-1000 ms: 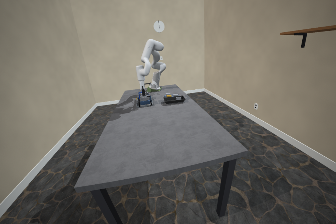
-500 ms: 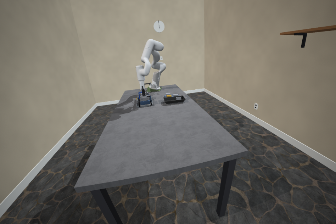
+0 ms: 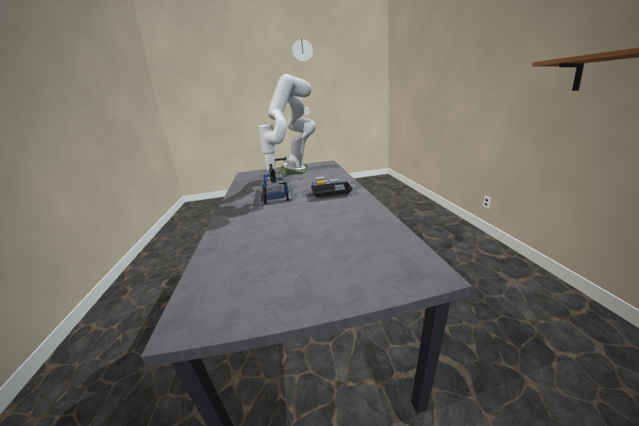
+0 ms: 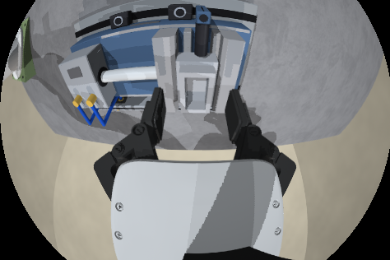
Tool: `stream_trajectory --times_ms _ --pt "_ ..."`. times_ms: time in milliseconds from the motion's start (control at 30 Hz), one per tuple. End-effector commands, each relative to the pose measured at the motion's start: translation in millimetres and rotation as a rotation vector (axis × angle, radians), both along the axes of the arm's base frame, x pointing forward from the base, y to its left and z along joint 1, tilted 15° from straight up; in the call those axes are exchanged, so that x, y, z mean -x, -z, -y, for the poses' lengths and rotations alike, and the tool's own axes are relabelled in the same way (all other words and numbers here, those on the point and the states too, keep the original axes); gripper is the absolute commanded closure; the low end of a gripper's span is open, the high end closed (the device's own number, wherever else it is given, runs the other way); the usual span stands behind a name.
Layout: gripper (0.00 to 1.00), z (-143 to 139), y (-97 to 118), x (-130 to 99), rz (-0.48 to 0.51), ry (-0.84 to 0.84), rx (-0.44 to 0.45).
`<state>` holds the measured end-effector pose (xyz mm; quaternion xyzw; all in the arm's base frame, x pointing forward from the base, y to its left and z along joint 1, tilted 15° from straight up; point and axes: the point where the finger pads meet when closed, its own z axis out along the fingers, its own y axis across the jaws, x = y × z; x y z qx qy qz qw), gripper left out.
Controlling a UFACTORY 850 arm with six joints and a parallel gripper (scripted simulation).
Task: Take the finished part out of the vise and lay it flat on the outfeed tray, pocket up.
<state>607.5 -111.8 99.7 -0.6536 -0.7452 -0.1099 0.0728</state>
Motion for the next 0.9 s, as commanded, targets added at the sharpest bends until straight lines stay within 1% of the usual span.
stream_trajectory --times_ms 0,867 --pt "0.31 0.4 -1.0 -0.9 0.002 0.000 0.001" --pt "0.31 -0.5 2.3 -1.0 0.002 0.000 0.001"
